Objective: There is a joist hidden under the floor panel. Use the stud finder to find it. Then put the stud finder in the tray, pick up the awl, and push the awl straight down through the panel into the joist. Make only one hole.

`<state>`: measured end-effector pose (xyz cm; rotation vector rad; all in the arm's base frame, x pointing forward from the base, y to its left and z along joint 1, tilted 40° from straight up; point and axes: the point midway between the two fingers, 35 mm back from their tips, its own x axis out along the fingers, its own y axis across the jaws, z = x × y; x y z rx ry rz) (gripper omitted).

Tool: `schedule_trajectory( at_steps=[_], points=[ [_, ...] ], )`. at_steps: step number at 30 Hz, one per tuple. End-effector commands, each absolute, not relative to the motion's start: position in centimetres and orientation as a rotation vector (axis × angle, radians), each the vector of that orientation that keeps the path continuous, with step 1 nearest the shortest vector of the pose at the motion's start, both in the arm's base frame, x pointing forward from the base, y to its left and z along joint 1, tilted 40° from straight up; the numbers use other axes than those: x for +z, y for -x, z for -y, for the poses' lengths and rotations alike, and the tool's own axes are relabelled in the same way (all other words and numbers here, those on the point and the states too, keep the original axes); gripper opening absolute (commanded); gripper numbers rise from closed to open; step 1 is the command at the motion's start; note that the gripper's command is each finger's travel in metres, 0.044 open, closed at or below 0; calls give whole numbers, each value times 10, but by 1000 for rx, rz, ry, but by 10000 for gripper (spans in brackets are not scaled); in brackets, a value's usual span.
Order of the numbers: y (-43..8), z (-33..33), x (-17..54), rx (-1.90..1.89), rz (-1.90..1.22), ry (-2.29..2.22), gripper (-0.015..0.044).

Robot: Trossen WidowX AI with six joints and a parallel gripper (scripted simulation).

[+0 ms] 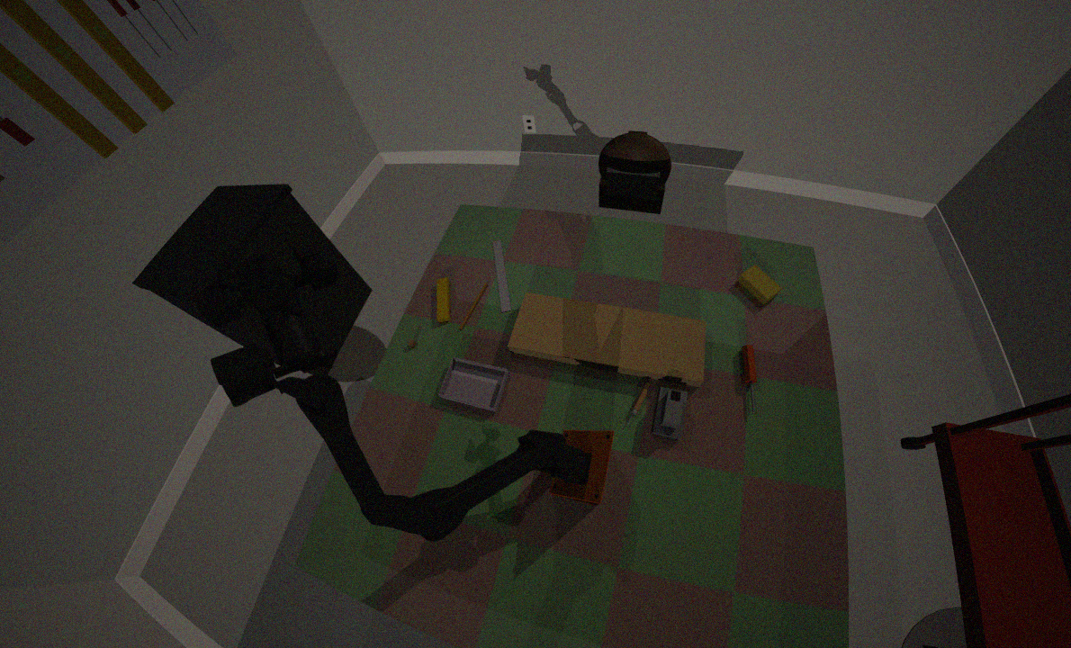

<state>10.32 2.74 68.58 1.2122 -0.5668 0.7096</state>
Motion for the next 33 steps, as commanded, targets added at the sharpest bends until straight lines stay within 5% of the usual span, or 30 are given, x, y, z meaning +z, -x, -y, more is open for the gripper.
schedule_trajectory(
  at_steps=[1, 18, 33],
  points=[
    [-169, -12, 660, 533, 497, -1154, 440],
    [-365, 100, 479, -57, 63, -784, 440],
    [-398, 215, 252, -315, -478, -523, 440]
  ],
)
